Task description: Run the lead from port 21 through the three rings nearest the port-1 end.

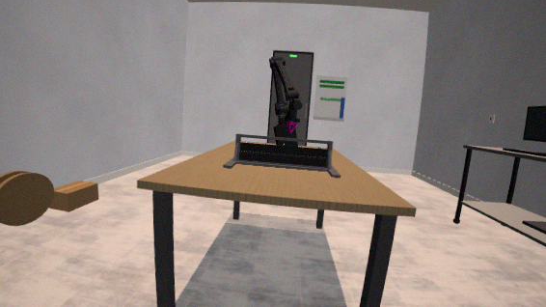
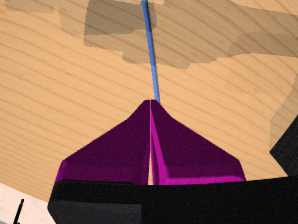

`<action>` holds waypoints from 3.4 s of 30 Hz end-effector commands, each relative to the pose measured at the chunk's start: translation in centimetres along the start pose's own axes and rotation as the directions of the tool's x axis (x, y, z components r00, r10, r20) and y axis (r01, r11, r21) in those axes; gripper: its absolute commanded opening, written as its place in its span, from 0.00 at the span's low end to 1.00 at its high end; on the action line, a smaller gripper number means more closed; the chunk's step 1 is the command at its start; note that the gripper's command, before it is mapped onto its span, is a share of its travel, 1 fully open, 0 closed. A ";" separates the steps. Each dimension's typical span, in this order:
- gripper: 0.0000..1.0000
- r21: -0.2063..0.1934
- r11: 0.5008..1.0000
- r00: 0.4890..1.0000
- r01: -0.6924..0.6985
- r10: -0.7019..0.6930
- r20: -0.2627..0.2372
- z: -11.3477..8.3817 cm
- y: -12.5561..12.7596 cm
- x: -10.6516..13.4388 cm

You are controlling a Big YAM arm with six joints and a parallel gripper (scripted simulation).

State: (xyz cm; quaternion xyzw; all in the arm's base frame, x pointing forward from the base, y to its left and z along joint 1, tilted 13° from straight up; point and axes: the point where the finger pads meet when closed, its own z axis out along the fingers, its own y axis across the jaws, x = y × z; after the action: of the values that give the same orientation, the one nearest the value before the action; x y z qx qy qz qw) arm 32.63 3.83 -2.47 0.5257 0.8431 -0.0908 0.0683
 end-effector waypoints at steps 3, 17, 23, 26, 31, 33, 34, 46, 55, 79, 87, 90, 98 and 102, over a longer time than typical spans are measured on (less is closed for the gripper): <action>0.32 -0.043 0.992 0.993 0.122 -0.121 0.012 -1.6 1.1 -0.7; 0.32 -0.043 0.992 0.993 0.119 -0.118 0.013 -1.6 1.1 -0.7; 0.32 -0.043 0.992 0.993 0.118 -0.117 0.013 -1.6 1.1 -0.7; 0.32 -0.043 0.992 0.993 0.118 -0.117 0.013 -1.6 1.1 -0.7; 0.32 -0.043 0.992 0.993 0.118 -0.117 0.013 -1.6 1.1 -0.7; 0.32 -0.043 0.992 0.993 0.118 -0.117 0.013 -1.6 1.1 -0.7; 0.32 -0.043 0.992 0.993 0.118 -0.117 0.013 -1.6 1.1 -0.7; 0.32 -0.013 0.992 0.992 0.125 -0.125 0.002 0.7 0.2 -0.3; 0.32 -0.012 0.992 0.992 0.125 -0.125 0.002 2.9 0.2 -0.3; 0.32 -0.016 0.992 0.992 0.124 -0.124 0.005 11.5 0.4 -0.4; 0.32 -0.026 0.992 0.993 0.121 -0.121 0.010 12.8 1.1 -0.7; 0.32 -0.030 0.992 0.993 0.120 -0.120 0.013 13.2 1.4 -0.8; 0.32 -0.039 0.992 0.993 0.117 -0.116 0.017 13.3 1.7 -0.9; 0.32 -0.035 0.993 0.993 0.117 -0.116 0.015 13.4 1.4 -0.8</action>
State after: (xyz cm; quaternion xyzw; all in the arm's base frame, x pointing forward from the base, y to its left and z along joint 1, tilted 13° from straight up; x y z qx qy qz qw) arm 32.80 0.92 -15.67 0.4705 0.8753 -0.0926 0.0621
